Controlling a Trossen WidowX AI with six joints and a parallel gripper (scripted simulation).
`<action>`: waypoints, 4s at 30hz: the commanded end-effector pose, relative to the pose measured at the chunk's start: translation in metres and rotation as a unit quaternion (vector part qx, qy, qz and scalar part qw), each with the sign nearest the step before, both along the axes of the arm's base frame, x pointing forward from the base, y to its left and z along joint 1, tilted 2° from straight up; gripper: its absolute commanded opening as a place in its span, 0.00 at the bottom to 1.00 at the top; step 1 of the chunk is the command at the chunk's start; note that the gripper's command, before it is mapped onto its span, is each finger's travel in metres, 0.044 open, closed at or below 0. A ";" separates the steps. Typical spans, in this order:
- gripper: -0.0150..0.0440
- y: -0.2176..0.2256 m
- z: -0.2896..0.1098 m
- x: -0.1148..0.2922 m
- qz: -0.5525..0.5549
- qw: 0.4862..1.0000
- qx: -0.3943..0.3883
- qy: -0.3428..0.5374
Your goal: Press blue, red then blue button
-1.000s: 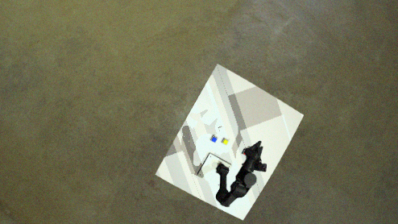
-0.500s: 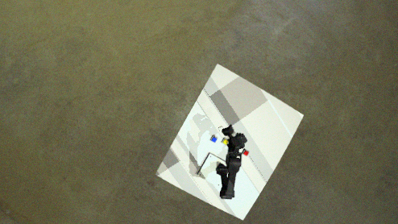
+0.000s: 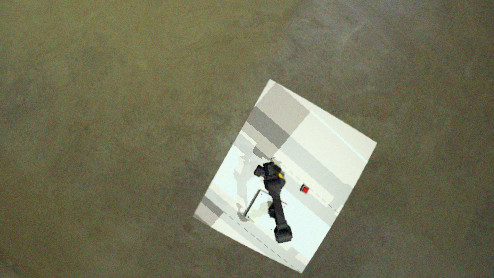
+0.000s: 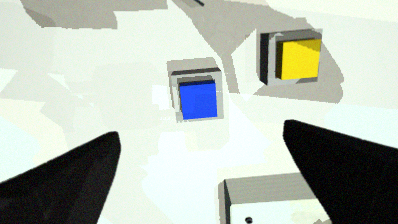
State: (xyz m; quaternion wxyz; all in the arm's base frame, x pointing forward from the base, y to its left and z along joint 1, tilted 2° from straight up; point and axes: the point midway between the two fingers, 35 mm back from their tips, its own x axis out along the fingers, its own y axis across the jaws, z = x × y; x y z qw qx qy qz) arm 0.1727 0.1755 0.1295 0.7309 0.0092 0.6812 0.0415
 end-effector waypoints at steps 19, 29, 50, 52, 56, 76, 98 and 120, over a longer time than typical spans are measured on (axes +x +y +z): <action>0.31 0.001 -0.071 -0.010 0.018 1.000 -0.012 0.021; 0.29 0.001 -0.071 -0.010 0.018 1.000 -0.012 0.021; 0.29 0.003 -0.101 -0.009 0.018 1.000 -0.012 0.021; 0.29 0.003 -0.103 -0.010 0.018 1.000 -0.012 0.021; 0.29 0.003 -0.103 -0.010 0.018 1.000 -0.012 0.021; 0.29 0.003 -0.101 -0.008 0.019 1.000 -0.012 0.018; 0.29 -0.003 -0.009 -0.010 0.018 1.000 -0.012 0.020; 0.29 -0.230 -0.016 0.066 0.019 0.999 -0.023 0.015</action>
